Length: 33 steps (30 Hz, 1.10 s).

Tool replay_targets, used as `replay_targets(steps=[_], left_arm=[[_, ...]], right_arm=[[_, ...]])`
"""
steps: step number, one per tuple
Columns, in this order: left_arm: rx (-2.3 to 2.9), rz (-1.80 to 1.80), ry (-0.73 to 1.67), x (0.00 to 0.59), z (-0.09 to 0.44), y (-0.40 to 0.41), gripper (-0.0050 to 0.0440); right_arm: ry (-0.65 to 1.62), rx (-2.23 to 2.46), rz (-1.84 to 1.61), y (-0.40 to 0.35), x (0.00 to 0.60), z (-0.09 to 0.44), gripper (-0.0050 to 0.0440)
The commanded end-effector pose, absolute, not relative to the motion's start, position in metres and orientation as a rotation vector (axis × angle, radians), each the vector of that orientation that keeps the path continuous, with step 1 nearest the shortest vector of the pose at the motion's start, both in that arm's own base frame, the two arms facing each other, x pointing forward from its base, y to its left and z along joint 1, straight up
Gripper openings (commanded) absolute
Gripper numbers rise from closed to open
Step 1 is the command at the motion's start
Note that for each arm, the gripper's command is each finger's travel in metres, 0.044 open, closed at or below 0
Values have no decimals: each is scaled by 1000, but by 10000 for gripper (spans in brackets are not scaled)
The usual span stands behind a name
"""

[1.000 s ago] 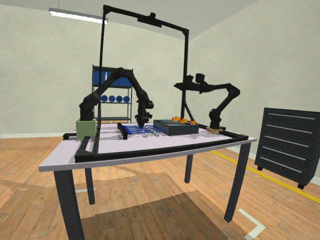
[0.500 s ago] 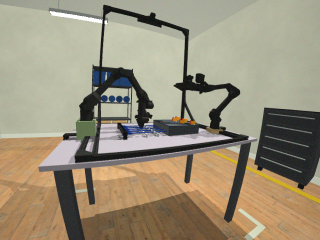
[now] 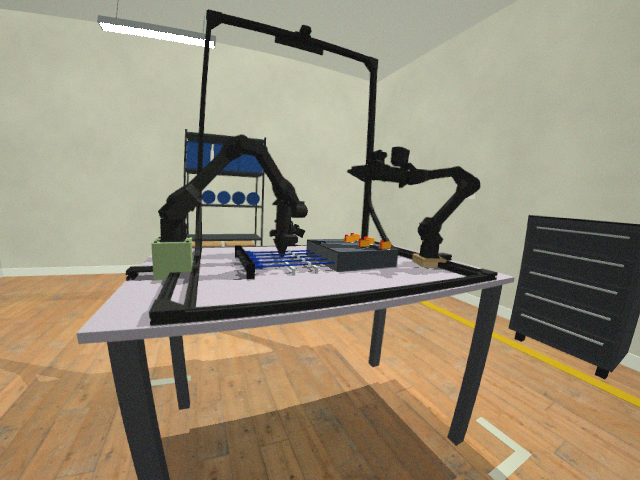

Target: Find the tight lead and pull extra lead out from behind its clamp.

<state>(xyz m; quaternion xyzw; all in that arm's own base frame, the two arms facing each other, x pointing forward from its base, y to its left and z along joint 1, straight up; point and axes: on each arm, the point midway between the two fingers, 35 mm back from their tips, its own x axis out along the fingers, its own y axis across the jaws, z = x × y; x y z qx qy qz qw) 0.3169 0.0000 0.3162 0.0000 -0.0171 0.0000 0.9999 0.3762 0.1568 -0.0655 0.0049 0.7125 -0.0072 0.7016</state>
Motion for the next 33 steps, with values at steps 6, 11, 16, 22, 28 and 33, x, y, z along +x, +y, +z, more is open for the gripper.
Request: replay_targets(steps=[6, 11, 16, 22, 28, 33], left_arm=[[0, 0, -50, 316, 323, 0, 440], [0, 0, -50, 316, 323, 0, 440], [0, 0, -50, 316, 323, 0, 440], [0, 0, -50, 316, 323, 0, 440], [0, 0, -50, 316, 323, 0, 440], [0, 0, -50, 316, 323, 0, 440]], right_arm=[[1557, 20, -6, 159, 382, -35, -50], [1557, 20, -6, 159, 382, -35, -50], [1557, 20, -6, 159, 382, -35, -50], [1557, 20, -6, 159, 382, -35, -50], [1567, 15, -15, 157, 381, -23, -50], [1567, 15, -15, 157, 381, -23, -50]])
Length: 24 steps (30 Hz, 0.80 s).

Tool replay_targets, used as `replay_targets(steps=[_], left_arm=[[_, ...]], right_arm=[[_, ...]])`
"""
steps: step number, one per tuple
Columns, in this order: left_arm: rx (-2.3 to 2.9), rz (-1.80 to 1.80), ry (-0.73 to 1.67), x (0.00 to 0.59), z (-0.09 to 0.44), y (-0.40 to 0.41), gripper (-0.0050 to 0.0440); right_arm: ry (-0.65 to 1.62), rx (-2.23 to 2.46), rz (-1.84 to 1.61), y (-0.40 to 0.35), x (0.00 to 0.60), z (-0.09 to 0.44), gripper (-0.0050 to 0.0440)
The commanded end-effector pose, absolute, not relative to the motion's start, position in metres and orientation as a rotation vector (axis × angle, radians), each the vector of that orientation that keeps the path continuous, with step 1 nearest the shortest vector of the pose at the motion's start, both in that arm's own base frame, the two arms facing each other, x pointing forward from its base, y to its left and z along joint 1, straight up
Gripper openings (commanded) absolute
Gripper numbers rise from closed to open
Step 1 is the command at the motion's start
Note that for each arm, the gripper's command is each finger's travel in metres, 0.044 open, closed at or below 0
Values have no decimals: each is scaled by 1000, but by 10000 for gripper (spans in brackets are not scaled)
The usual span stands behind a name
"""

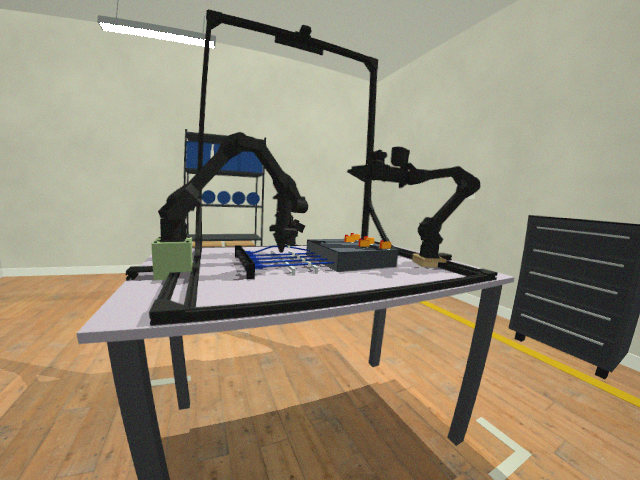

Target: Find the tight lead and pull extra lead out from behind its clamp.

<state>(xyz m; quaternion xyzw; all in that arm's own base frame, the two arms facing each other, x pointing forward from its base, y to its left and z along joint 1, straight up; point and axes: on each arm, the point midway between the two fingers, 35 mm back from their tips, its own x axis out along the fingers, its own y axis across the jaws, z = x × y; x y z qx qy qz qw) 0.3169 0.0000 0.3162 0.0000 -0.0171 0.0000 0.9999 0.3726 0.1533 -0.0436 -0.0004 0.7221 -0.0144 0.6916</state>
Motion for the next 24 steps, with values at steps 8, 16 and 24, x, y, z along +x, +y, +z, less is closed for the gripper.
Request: replay_targets(steps=[8, 16, 24], left_arm=[[0, 0, -50, 316, 323, 0, 440], [0, 0, -50, 316, 323, 0, 440], [0, 0, -50, 316, 323, 0, 440]], right_arm=[[1584, 9, -22, 156, 379, -12, -50], [1584, 9, -22, 156, 379, -12, -50], [1605, 2, -30, 154, 375, -56, -50]])
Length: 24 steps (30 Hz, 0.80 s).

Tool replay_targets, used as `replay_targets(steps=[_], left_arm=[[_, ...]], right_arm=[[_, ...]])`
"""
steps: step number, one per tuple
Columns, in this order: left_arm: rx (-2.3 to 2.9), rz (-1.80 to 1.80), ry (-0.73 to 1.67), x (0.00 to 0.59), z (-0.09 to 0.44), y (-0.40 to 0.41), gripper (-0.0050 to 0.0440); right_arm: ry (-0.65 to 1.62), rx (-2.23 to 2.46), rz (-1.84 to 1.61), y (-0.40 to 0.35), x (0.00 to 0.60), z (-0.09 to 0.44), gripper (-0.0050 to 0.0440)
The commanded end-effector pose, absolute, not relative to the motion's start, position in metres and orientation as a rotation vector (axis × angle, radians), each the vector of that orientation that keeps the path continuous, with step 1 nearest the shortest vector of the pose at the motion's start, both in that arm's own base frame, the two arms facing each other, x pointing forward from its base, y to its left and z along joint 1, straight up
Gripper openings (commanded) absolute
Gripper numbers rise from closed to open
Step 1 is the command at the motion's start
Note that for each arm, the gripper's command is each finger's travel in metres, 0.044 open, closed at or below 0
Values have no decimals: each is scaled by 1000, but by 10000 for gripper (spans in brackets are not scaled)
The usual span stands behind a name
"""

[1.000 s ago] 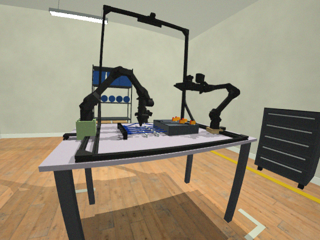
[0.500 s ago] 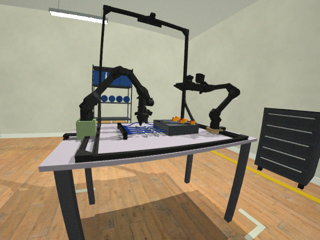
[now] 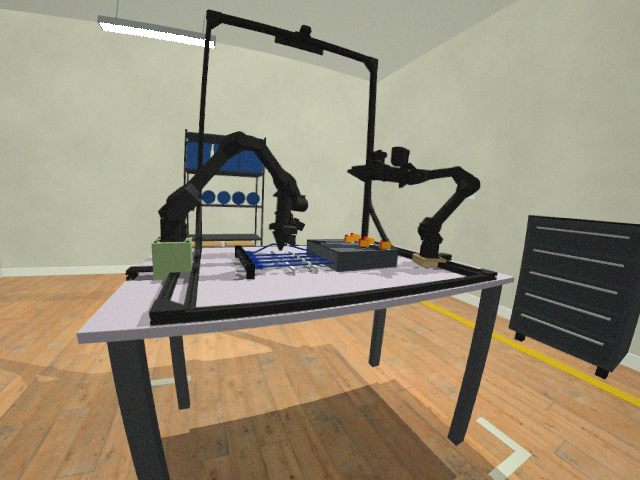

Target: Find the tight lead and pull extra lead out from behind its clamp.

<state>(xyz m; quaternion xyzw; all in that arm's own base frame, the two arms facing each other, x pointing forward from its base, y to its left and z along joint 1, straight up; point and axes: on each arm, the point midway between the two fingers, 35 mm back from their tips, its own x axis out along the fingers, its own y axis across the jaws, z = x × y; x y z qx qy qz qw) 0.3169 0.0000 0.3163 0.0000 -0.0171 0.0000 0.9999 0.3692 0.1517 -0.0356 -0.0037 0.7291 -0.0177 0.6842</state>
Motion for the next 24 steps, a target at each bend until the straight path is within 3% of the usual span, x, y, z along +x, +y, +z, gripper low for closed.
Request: replay_targets(steps=[1, 16, 17, 24], left_arm=[[0, 0, -50, 316, 323, 0, 440], [0, 0, -50, 316, 323, 0, 440], [0, 0, -50, 316, 323, 0, 440], [0, 0, -50, 316, 323, 0, 440]], right_arm=[[1605, 2, -30, 154, 375, -56, -50], [1605, 2, -30, 154, 375, -56, -50], [1580, 9, -25, 155, 381, -12, 209], [1580, 9, -25, 155, 381, -12, 209]])
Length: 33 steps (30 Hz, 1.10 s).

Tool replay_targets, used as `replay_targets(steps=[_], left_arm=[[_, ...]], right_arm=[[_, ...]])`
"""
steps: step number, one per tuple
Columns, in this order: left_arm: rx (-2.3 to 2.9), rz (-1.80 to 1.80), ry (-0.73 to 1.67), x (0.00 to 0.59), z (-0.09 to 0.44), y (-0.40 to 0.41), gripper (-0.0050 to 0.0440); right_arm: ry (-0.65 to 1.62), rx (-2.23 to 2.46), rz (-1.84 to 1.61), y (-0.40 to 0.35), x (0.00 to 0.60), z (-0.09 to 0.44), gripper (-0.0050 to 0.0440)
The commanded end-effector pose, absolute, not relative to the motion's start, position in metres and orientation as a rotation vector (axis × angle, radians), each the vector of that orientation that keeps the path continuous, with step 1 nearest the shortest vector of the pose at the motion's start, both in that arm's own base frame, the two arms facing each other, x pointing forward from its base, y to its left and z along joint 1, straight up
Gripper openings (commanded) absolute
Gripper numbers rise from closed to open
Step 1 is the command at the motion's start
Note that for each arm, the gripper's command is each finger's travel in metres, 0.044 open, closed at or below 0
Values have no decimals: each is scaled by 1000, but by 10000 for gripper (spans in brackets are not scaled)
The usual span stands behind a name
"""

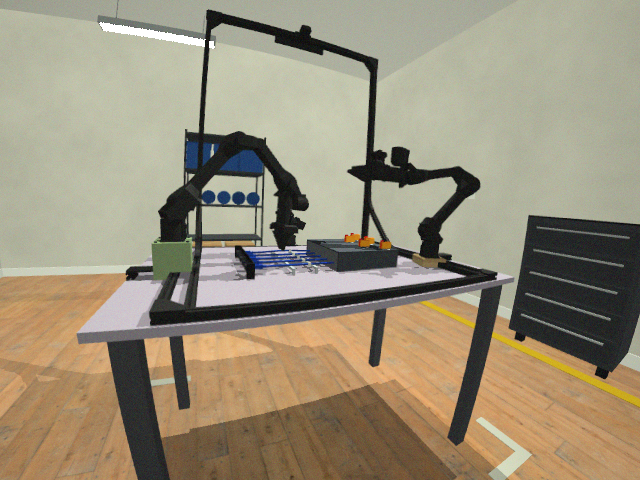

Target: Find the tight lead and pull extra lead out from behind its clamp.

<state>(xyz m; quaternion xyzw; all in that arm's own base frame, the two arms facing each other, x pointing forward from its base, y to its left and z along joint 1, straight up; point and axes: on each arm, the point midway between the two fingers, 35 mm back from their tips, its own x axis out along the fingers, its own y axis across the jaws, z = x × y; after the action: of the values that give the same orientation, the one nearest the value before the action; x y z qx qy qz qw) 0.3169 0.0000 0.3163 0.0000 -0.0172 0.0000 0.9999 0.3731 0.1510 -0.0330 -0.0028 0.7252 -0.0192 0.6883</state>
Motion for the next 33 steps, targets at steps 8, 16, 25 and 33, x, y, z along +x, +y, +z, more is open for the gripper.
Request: replay_targets(steps=[8, 16, 25, 33], left_arm=[[0, 0, -50, 316, 323, 0, 440], [0, 0, -50, 316, 323, 0, 440], [0, 0, -50, 316, 323, 0, 440], [0, 0, -51, 316, 323, 0, 440]], right_arm=[[1580, 9, -25, 155, 381, -12, 209], [1571, 13, -13, 106, 379, -12, 209], [1571, 13, -13, 106, 379, -12, 209], [1571, 13, -13, 106, 379, -62, 209]])
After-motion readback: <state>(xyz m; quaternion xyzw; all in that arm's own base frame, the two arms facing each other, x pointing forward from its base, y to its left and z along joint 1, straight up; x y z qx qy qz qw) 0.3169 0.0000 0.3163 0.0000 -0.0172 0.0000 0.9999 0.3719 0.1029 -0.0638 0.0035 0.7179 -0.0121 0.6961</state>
